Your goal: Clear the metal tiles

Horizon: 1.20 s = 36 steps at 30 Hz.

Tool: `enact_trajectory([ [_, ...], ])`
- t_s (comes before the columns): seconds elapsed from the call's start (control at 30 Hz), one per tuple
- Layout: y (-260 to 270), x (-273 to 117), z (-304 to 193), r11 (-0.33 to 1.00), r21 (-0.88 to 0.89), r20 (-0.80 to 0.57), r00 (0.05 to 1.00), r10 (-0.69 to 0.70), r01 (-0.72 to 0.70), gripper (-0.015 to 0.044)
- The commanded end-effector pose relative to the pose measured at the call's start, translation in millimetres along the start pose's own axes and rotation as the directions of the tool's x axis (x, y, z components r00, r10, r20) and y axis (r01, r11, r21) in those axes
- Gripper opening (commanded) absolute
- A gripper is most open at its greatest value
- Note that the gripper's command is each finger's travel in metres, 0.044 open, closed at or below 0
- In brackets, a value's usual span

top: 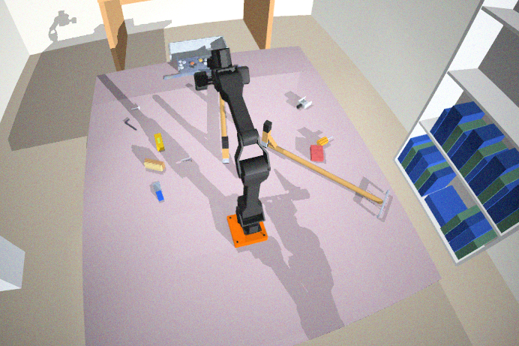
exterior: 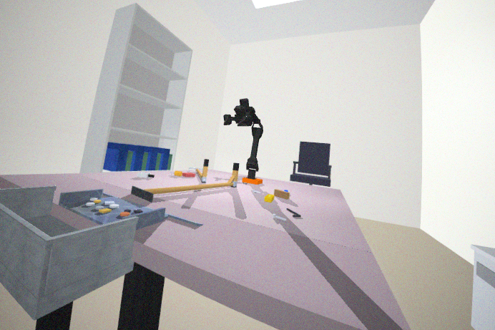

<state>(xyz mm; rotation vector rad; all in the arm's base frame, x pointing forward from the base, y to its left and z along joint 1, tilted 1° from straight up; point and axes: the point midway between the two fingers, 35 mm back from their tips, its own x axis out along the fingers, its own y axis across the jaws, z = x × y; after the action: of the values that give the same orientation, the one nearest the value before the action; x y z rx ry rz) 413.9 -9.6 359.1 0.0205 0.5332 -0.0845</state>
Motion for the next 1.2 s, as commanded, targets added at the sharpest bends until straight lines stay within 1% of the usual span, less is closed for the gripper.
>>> enact_trajectory([
  [0.0,-1,13,-2,1.000,0.011,-0.030,1.000,0.001,0.000,0.0440],
  [0.6,-7,70,-10,0.999,0.034,-0.140,0.990,-0.014,0.019,0.0440],
  [1.17,-15,125,-27,0.998,0.056,-0.243,0.970,-0.025,0.040,0.0440],
])
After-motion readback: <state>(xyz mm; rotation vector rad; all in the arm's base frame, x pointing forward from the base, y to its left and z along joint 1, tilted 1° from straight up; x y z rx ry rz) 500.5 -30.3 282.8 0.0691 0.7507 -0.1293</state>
